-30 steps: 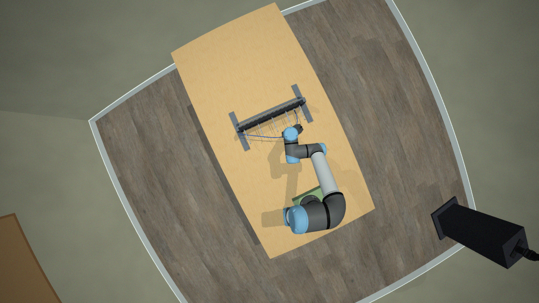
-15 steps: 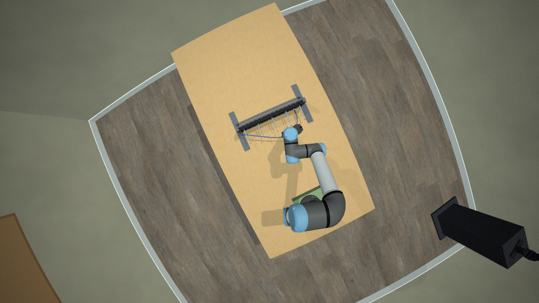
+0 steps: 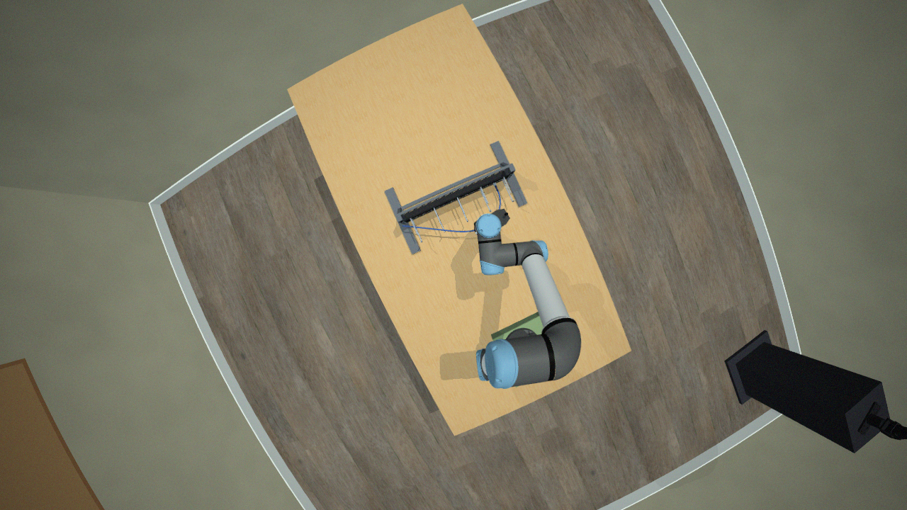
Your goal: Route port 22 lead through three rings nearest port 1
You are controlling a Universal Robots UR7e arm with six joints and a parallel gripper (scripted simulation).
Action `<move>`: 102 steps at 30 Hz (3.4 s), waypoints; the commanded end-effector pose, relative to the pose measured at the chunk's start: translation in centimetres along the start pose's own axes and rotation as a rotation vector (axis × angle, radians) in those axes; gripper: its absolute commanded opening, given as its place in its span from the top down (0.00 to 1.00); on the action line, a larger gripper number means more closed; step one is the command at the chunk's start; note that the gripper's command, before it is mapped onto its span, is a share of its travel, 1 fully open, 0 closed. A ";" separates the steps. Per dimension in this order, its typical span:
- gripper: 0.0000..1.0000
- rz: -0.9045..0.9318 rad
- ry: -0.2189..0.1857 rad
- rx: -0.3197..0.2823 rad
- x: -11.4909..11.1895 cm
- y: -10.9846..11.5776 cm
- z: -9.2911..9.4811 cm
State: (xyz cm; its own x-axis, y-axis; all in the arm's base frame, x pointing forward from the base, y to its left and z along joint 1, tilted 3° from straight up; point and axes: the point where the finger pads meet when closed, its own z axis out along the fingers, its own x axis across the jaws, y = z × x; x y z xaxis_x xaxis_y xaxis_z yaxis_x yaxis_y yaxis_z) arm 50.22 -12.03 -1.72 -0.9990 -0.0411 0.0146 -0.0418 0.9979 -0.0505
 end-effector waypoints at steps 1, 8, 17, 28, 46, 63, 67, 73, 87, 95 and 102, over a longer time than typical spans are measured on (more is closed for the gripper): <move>0.33 0.000 -0.002 0.001 0.0 0.0 0.1; 0.33 0.000 -0.002 0.001 0.0 0.0 0.2; 0.33 0.000 -0.002 0.001 0.0 0.0 0.3; 0.33 0.000 -0.002 0.001 0.0 0.0 0.3; 0.33 0.000 -0.002 0.001 0.0 0.0 0.3; 1.00 0.000 -0.002 0.001 0.0 0.0 0.3; 1.00 0.000 -0.002 0.001 0.0 0.0 0.3; 1.00 0.000 -0.002 0.001 0.0 0.0 0.3; 1.00 0.000 -0.002 0.001 0.0 0.0 0.3; 1.00 0.000 -0.002 0.001 0.0 0.0 0.3; 1.00 0.000 -0.002 0.001 0.0 0.0 0.3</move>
State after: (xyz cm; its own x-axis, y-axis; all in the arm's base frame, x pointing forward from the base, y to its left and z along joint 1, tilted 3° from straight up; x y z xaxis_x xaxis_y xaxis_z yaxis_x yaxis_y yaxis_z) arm 50.23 -12.05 -2.03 -0.9991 -0.0411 0.0143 -0.0418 0.9978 -0.0506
